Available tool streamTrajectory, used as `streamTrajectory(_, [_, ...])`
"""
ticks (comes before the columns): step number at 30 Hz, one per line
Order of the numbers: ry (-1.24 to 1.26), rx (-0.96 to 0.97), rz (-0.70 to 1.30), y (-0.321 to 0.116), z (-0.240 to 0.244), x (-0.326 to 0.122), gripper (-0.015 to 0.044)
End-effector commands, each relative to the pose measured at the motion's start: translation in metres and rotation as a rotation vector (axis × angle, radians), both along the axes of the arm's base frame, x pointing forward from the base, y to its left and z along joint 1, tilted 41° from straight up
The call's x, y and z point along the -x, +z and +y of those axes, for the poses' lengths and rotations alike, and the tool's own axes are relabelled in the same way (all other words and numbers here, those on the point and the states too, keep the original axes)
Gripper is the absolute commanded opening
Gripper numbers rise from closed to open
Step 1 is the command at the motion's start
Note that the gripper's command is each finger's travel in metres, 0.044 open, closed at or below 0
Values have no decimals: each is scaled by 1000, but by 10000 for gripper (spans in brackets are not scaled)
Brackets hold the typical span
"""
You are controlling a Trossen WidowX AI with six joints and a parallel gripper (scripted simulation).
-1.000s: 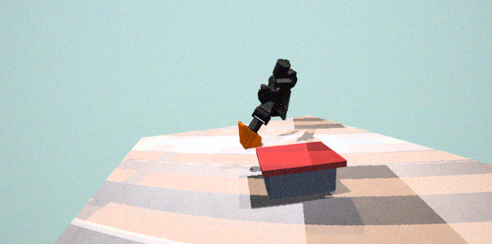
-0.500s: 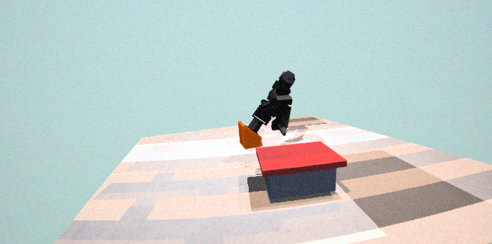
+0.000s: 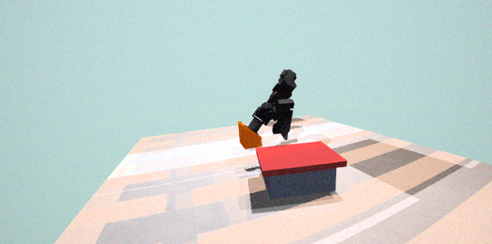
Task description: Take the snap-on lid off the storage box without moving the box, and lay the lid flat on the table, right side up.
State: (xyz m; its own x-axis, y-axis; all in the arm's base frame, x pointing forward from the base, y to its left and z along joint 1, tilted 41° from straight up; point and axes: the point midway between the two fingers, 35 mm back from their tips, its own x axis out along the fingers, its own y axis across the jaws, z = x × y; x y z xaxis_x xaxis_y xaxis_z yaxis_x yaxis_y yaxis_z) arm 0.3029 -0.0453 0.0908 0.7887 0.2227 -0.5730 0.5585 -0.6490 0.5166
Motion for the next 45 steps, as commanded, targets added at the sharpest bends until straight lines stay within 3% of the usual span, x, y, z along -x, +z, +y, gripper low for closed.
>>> streamTrajectory(1, [-6, -3, 7, -5, 1, -6, 235])
streamTrajectory(29, [-7, -6, 2, -31, 13, -38, 235])
streamTrajectory(33, [-7, -6, 2, -31, 13, -38, 130])
streamTrajectory(42, [-7, -6, 2, -31, 13, -38, 70])
streamTrajectory(45, [-7, -6, 2, -31, 13, -38, 0])
